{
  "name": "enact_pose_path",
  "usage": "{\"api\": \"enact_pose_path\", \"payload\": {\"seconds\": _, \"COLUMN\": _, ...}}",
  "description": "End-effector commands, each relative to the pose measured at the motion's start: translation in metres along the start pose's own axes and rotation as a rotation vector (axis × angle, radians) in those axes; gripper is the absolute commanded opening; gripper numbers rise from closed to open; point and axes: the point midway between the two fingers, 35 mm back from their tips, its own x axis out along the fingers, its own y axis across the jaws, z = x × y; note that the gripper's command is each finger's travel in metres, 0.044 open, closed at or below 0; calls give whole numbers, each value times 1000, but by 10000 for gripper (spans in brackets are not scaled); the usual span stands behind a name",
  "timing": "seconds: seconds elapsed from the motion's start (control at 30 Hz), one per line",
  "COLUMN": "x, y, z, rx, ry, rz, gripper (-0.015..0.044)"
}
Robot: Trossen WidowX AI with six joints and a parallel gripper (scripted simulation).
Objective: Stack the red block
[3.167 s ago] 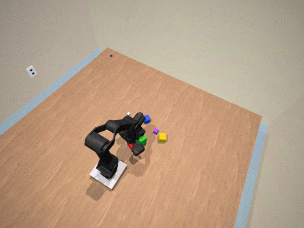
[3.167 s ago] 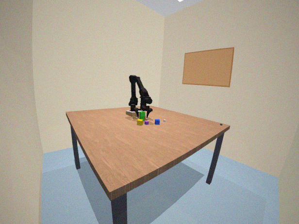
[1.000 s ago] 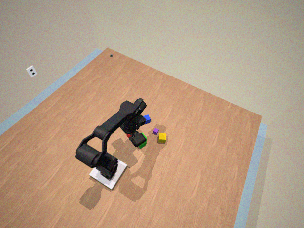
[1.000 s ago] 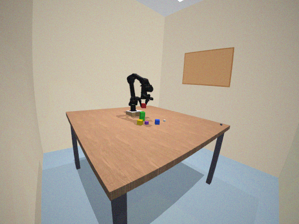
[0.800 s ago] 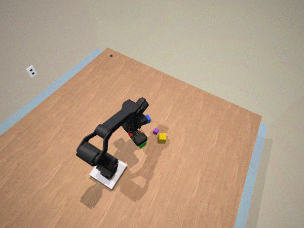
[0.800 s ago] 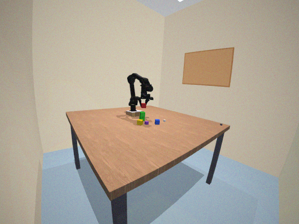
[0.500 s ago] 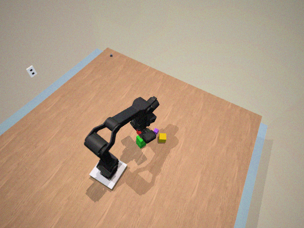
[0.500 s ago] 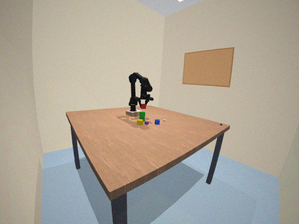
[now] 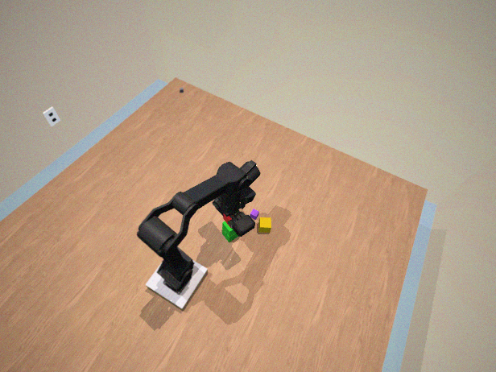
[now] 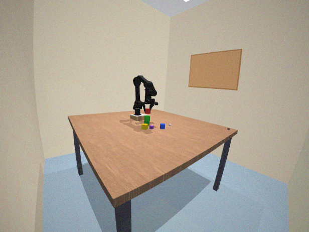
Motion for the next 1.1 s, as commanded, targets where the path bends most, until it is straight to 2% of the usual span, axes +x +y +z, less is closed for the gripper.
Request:
{"api": "enact_pose_path", "payload": {"seconds": 0.0, "x": 11, "y": -1, "z": -1, "rx": -2, "ry": 1, "rz": -4, "gripper": 0}}
{"api": "enact_pose_path", "payload": {"seconds": 0.13, "x": 25, "y": -1, "z": -2, "rx": -2, "ry": 1, "rz": -4, "gripper": 0}}
{"api": "enact_pose_path", "payload": {"seconds": 1.07, "x": 26, "y": -1, "z": -2, "rx": -2, "ry": 1, "rz": -4, "gripper": 0}}
